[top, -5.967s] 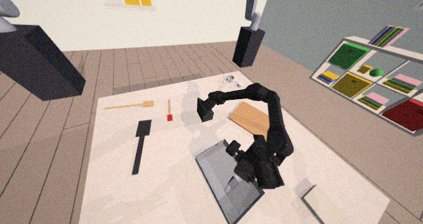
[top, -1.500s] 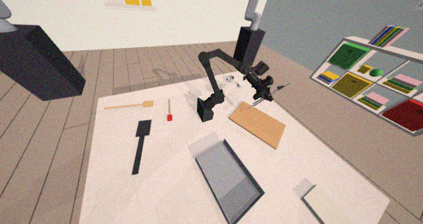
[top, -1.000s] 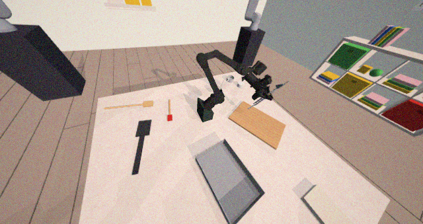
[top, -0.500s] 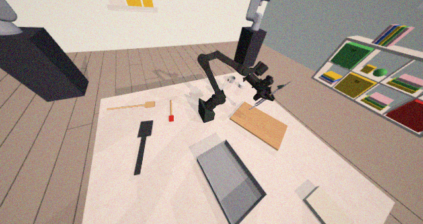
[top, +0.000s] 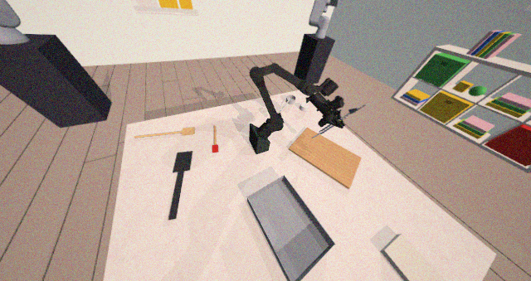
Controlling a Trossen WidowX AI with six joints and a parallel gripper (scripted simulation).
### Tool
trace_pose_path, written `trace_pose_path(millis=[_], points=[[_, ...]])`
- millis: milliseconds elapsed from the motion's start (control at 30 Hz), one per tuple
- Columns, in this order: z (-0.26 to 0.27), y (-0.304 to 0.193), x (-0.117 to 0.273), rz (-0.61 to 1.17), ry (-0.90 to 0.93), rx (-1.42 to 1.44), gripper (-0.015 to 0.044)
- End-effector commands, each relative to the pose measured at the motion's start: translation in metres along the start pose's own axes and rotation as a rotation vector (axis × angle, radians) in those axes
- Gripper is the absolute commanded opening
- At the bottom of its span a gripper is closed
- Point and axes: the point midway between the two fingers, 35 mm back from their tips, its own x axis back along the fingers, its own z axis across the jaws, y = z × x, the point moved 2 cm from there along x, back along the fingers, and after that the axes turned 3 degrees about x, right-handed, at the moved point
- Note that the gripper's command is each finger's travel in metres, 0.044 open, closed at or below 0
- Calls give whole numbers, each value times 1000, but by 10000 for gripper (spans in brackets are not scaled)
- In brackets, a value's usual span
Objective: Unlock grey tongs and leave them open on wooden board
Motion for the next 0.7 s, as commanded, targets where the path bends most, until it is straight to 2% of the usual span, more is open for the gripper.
trace_pose_path(millis=[0, 667], points=[[4, 2, -5, 43, -8, 49, -150], [6, -19, -33, 467, -49, 252, -150]])
